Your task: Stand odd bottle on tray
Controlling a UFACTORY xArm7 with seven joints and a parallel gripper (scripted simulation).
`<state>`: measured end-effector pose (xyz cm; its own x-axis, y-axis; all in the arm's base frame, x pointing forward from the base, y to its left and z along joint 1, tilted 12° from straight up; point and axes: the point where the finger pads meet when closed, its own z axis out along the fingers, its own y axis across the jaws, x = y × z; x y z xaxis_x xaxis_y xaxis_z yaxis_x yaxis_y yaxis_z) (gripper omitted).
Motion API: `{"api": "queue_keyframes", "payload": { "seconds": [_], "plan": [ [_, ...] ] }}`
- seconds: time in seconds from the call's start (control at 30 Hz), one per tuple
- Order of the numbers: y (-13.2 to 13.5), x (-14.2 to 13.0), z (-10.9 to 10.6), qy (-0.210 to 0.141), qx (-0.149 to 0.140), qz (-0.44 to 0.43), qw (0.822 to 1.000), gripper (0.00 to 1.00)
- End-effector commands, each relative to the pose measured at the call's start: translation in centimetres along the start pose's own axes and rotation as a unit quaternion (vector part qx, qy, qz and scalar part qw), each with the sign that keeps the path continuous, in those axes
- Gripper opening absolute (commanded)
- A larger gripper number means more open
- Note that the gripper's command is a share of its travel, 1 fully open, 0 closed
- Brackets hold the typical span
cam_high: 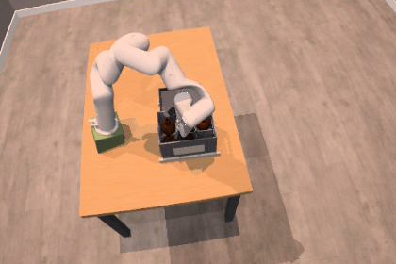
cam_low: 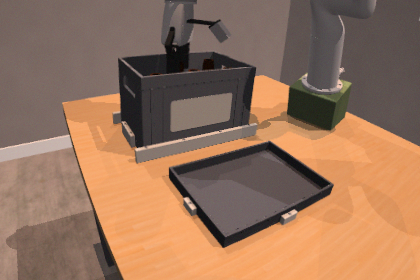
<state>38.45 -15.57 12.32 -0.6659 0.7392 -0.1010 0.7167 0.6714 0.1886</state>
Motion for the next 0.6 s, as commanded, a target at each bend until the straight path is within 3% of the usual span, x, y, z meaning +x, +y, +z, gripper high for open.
{"api": "queue_keyframes", "payload": {
  "seconds": [0.0, 0.03, 0.57],
  "plan": [
    [0.01, -0.1, -0.1, -0.001, -0.001, 0.0, 1.0, 0.65],
    [0.01, -0.1, -0.1, -0.001, -0.001, 0.0, 1.0, 0.0],
    [0.01, -0.1, -0.1, -0.001, -0.001, 0.0, 1.0, 0.0]
  ]
}}
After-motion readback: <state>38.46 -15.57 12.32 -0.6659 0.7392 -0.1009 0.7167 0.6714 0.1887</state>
